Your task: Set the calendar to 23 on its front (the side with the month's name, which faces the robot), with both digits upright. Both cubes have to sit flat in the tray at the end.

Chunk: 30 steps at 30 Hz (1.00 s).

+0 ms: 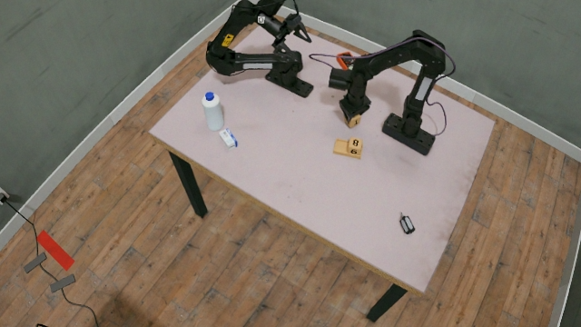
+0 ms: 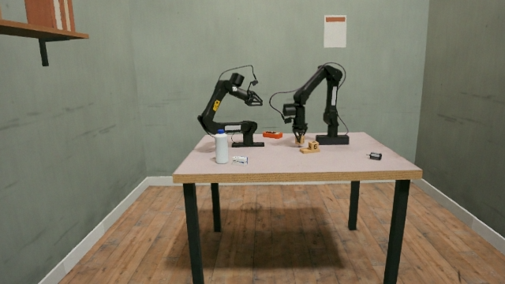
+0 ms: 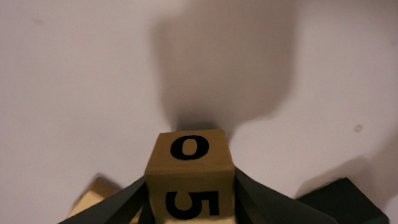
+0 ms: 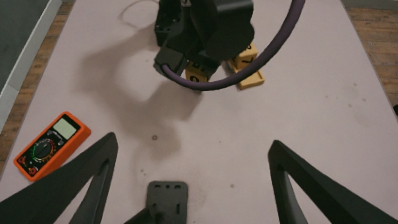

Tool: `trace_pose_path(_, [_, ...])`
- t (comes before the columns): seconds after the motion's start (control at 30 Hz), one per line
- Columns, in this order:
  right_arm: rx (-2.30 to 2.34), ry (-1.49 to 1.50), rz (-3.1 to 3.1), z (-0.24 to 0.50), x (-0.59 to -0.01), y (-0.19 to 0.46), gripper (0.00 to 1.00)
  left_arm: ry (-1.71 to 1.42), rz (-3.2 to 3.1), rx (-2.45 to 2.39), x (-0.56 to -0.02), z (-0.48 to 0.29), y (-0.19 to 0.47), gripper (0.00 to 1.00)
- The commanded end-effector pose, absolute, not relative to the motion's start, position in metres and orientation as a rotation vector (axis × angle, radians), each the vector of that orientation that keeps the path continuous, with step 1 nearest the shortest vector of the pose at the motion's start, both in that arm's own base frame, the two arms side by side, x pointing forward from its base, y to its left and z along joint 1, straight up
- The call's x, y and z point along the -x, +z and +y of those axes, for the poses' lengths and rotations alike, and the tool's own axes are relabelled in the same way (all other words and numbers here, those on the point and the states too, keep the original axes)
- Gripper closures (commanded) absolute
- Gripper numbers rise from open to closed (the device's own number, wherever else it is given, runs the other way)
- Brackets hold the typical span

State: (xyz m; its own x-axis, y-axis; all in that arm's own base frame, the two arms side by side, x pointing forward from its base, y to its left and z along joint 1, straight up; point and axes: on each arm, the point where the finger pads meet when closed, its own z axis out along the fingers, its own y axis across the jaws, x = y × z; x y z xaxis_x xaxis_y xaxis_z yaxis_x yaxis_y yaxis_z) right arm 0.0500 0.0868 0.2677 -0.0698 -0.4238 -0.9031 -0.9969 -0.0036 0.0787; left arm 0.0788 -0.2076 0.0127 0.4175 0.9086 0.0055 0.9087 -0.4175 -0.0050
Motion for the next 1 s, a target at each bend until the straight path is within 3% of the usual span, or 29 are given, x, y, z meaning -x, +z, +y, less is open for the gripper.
trace_pose_path(0.0, [1.479,1.063,1.575,0.084,-0.054,0.272,0.00,0.007,-1.697,2.667,-0.080,-0.213,0.051,0.60])
trace_pose_path(0.37, [1.479,1.063,1.575,0.084,-0.054,0.272,0.00,-0.013,-1.615,2.635,-0.074,-0.196,0.071,0.60])
trace_pose_path(0.97, [1.479,1.063,1.575,0.084,-0.054,0.272,0.00,0.014,-1.692,2.716,-0.197,-0.213,0.083,0.60])
